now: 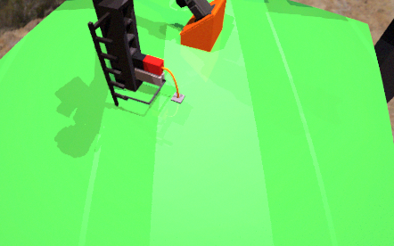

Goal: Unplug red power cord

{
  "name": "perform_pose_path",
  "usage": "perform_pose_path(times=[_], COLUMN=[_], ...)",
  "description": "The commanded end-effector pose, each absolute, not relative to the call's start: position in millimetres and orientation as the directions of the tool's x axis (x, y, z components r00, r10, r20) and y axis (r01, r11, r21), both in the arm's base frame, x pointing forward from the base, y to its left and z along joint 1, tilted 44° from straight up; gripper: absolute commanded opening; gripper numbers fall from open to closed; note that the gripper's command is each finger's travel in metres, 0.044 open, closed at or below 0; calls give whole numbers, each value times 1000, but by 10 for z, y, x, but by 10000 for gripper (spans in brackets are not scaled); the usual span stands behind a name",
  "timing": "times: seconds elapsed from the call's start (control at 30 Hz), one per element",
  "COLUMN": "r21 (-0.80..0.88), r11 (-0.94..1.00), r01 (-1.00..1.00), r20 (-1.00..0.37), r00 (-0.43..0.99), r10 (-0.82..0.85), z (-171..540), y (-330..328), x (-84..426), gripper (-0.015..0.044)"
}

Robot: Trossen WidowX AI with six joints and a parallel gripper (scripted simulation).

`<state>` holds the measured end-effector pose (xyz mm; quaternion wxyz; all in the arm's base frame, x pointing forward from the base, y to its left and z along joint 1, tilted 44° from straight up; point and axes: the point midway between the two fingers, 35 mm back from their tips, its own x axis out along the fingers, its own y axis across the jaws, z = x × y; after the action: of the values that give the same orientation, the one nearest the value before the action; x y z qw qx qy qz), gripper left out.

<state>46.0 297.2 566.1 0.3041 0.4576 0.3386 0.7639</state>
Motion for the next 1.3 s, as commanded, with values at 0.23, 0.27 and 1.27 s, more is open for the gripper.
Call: perform_pose_path(times=[0.23, 0.27, 1.27], r21=[886, 887, -314], r11=[-164, -112, 722], r01=[-433, -449, -617], r20=[228, 193, -908], r00=[99, 138, 417], r10=[969, 971, -39], z=[4581, 4467, 764], y=[3664, 3688, 1823], x=[1823, 1930, 3321], gripper=[160, 160, 160])
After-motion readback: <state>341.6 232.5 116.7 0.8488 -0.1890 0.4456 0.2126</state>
